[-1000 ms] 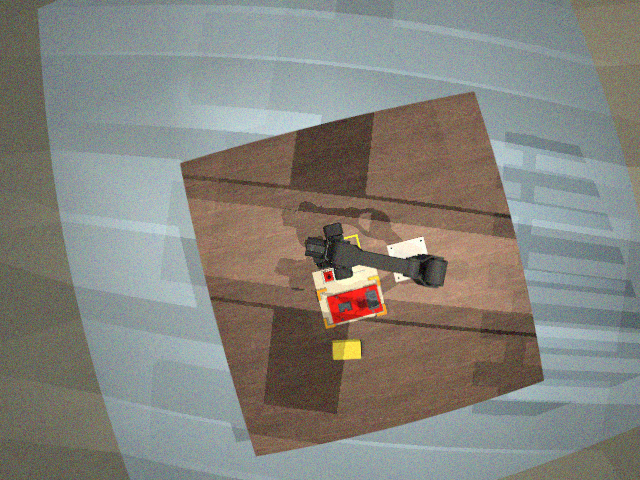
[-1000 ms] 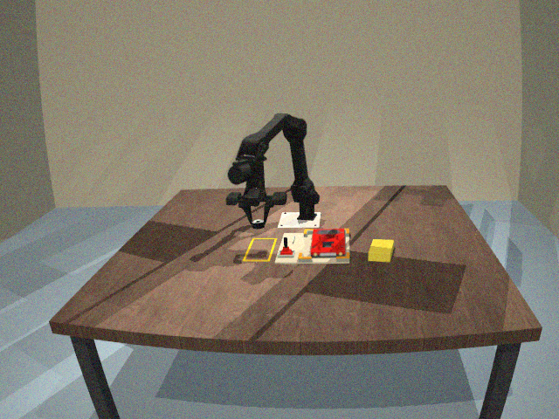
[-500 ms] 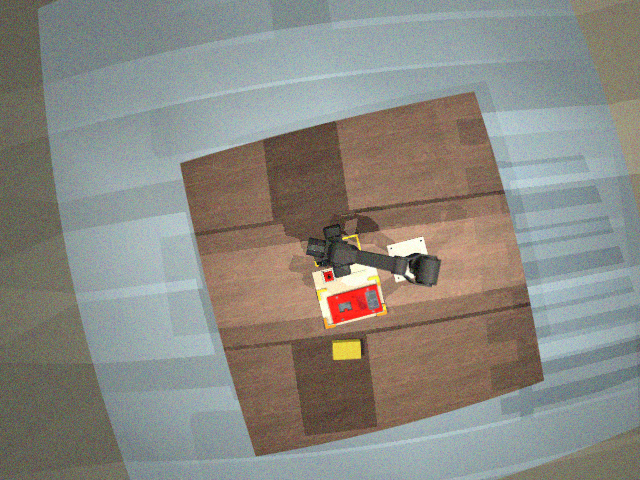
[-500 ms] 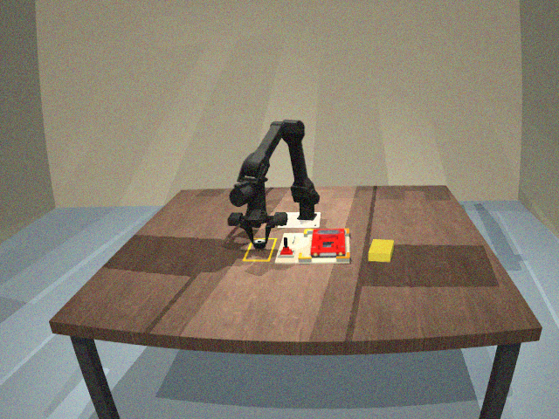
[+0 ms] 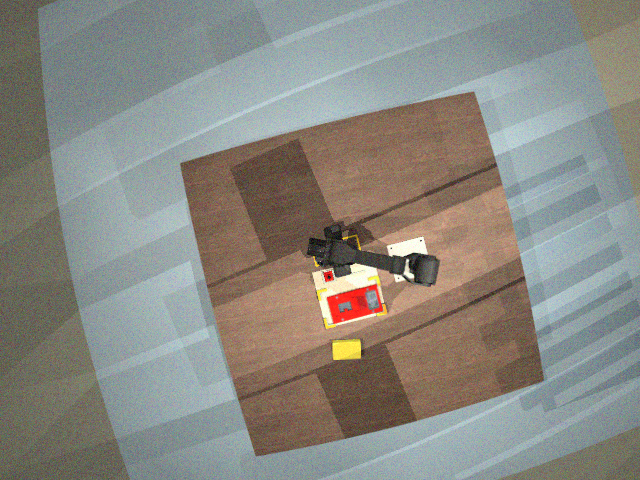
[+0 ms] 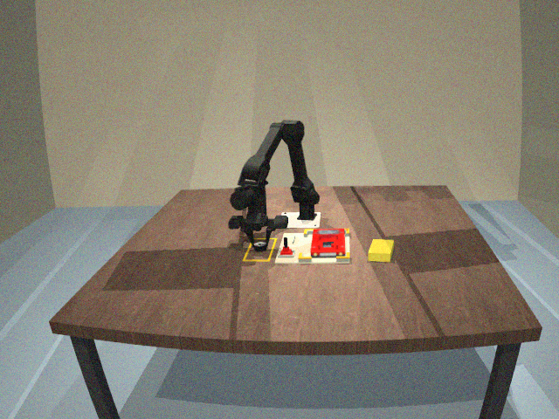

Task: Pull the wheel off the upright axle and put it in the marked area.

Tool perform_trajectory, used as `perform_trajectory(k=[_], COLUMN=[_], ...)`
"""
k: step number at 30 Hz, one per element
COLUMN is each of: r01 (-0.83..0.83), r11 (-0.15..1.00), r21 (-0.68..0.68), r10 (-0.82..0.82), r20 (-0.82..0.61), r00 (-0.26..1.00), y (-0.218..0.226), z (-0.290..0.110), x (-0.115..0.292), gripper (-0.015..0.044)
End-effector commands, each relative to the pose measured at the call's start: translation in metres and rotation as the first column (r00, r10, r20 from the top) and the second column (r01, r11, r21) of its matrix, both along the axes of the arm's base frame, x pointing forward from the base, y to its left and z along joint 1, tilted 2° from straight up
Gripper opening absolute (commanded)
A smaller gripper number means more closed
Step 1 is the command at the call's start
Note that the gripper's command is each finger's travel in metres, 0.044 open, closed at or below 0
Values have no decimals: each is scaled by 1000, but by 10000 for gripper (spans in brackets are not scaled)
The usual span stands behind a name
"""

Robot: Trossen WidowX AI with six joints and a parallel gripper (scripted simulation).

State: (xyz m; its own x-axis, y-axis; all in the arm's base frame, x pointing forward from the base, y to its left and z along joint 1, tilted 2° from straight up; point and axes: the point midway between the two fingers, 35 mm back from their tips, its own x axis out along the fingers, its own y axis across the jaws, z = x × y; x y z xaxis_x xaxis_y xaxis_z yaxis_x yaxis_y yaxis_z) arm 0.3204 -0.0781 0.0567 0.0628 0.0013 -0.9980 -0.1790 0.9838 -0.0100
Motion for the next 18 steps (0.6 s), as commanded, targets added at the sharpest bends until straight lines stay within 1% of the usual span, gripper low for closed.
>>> perform_trajectory(k=[1, 2, 5, 9, 13, 14, 18], r01=[0, 0, -1, -2, -2, 5, 3], r11=[1000, 1000, 1000, 1000, 1000, 1000, 1000], r21=[0, 0, 1, 3, 4, -1, 1], r10=[0, 0, 1, 2, 2, -5, -3], r20=[-1, -1, 1, 3, 3, 3, 2], r00=[1000, 1000, 1000, 1000, 1000, 1000, 1000], y=[0, 0, 0, 0, 0, -1, 4], z=[2, 5, 21, 54, 60, 51, 67], x=[0, 0, 0, -3, -4, -3, -25], gripper=[289, 300, 300, 300, 300, 326, 431])
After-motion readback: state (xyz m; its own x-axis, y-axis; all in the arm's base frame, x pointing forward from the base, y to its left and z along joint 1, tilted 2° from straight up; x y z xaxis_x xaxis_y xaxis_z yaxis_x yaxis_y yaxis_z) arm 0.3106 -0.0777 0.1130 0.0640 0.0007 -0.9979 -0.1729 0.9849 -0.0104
